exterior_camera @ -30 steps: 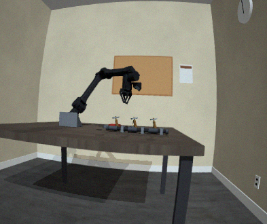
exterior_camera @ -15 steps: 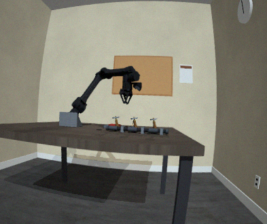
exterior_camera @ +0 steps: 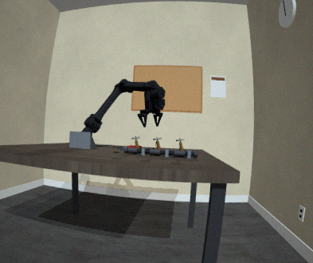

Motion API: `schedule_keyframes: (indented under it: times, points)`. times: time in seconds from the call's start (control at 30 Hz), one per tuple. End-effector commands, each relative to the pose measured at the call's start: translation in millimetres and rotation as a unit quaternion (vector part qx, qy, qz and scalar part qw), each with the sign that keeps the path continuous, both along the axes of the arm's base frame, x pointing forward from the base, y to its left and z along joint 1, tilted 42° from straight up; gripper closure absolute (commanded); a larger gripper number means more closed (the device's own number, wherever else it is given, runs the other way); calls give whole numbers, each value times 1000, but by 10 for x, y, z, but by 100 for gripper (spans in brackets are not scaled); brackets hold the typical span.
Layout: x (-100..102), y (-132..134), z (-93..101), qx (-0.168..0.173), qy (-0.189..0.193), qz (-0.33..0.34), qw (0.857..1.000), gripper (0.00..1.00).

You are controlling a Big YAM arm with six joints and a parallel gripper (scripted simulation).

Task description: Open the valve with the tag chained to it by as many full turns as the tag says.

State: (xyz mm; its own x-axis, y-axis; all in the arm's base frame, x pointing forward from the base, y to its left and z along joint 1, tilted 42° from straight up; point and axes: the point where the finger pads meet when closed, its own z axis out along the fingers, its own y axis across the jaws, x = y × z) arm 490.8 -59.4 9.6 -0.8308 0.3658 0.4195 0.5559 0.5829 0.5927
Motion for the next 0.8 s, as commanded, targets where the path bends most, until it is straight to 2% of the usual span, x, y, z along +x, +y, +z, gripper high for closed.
schedule_keyframes:
  times: [0.0,0.03,0.1,0.17,0.3,0.47,0.57,0.77]
  points:
    - [240,-25,-37,-30,90,-143,985,0]
    - [235,-14,-193,-27,114,-159,980,0]
    - [284,-16,-242,-29,145,-202,968,0]
    - [366,-32,-122,-33,166,-253,953,0]
    - [409,-32,-172,-33,194,-292,936,0]
    - [416,-37,-181,-33,199,-299,933,0]
    - [377,-81,-298,-32,211,-302,929,0]
    - [373,-73,-299,-31,212,-302,929,0]
